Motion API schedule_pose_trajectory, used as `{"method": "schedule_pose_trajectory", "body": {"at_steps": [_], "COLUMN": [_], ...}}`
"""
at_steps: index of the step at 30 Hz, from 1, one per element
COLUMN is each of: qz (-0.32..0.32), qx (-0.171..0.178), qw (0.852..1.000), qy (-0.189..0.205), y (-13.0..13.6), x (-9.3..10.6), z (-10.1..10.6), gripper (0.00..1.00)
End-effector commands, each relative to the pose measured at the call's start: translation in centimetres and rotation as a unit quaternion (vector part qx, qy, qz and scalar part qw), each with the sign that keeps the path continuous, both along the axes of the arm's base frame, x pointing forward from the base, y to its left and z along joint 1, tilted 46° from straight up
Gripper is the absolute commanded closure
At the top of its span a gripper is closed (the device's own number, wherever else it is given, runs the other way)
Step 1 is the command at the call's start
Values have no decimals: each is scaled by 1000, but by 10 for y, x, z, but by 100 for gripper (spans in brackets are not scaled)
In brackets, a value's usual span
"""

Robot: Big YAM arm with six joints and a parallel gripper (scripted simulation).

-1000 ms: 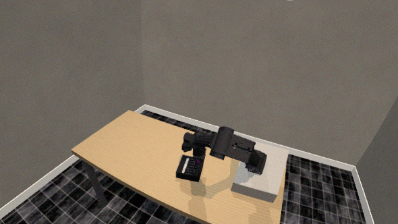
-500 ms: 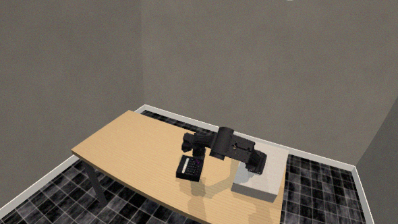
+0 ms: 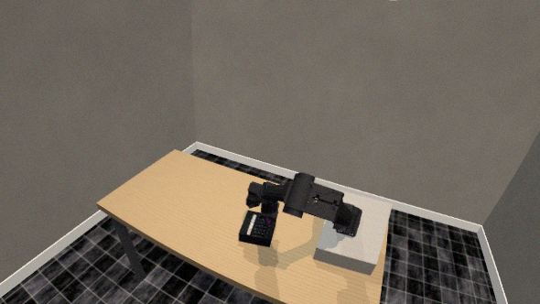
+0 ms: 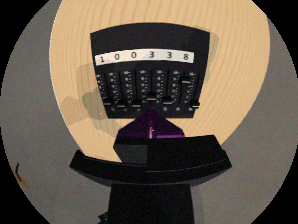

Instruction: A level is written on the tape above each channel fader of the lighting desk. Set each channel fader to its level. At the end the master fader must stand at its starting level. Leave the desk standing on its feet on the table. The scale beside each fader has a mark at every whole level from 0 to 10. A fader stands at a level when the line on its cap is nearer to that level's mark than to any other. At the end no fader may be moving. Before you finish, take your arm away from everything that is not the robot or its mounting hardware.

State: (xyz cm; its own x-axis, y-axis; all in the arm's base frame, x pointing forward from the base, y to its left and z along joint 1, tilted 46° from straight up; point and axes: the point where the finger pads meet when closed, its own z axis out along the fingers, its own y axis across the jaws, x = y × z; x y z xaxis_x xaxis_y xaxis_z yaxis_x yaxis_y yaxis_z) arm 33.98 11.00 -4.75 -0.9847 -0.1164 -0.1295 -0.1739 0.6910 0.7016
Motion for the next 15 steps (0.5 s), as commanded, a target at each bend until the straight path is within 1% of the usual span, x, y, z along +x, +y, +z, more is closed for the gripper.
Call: {"method": "schedule_pose_trajectory", "body": {"at_steps": [1,15], "qz": [4,7], "qx": [2,2], "qw": [1000,1000], "qy": [1,-1], "y": [7,7], "x": [1,1], "z": [-4,-4], "gripper": [100,100]}}
